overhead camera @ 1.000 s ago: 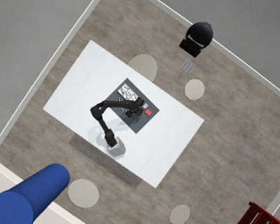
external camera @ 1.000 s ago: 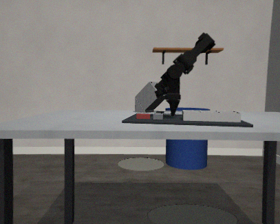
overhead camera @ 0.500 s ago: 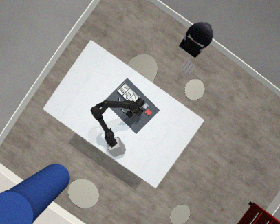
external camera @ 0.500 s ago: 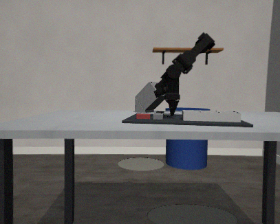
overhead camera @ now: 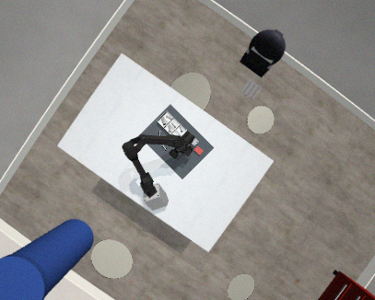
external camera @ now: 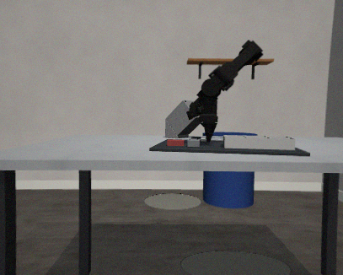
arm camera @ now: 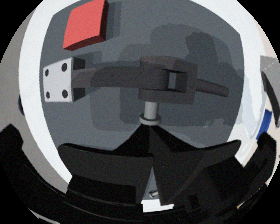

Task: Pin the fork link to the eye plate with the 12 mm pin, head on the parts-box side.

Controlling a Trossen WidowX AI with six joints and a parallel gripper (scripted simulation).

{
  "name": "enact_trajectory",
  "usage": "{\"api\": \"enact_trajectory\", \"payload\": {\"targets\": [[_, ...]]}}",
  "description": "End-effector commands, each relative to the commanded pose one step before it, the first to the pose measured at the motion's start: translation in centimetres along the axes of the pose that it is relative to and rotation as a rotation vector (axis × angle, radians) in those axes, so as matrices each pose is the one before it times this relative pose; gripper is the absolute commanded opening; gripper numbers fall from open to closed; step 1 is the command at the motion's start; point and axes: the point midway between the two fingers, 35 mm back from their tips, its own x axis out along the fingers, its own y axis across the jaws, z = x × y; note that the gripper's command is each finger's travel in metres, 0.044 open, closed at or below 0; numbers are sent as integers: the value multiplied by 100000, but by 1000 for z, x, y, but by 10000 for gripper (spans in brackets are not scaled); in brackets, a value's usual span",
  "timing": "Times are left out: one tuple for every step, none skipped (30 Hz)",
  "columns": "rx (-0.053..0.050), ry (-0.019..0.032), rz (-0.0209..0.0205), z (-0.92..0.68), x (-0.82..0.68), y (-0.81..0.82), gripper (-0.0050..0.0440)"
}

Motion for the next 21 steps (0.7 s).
{"api": "enact_trajectory", "payload": {"targets": [[510, -449, -646, 427, 215, -141, 0], [0, 0, 0, 33, 0, 0, 0], [0, 0, 0, 33, 0, 0, 0], [0, 0, 0, 33, 0, 0, 0], [0, 0, 0, 33, 0, 0, 0], [0, 0, 0, 33, 0, 0, 0], [0, 0, 0, 33, 0, 0, 0], [0, 0, 0, 33, 0, 0, 0], [0, 0, 0, 0, 0, 0, 0], [0, 0, 0, 0, 0, 0, 0], [0, 0, 0, 41, 0, 0, 0], [0, 0, 0, 46, 0, 0, 0], [0, 0, 0, 44, 0, 0, 0], [0, 0, 0, 59, 0, 0, 0], [0, 0, 0, 42, 0, 0, 0], [0, 0, 0, 35, 0, 0, 0], [0, 0, 0, 33, 0, 0, 0], [0, 0, 0, 33, 0, 0, 0], [0, 0, 0, 33, 0, 0, 0], [0, 0, 0, 33, 0, 0, 0], [0, 0, 0, 33, 0, 0, 0]]}}
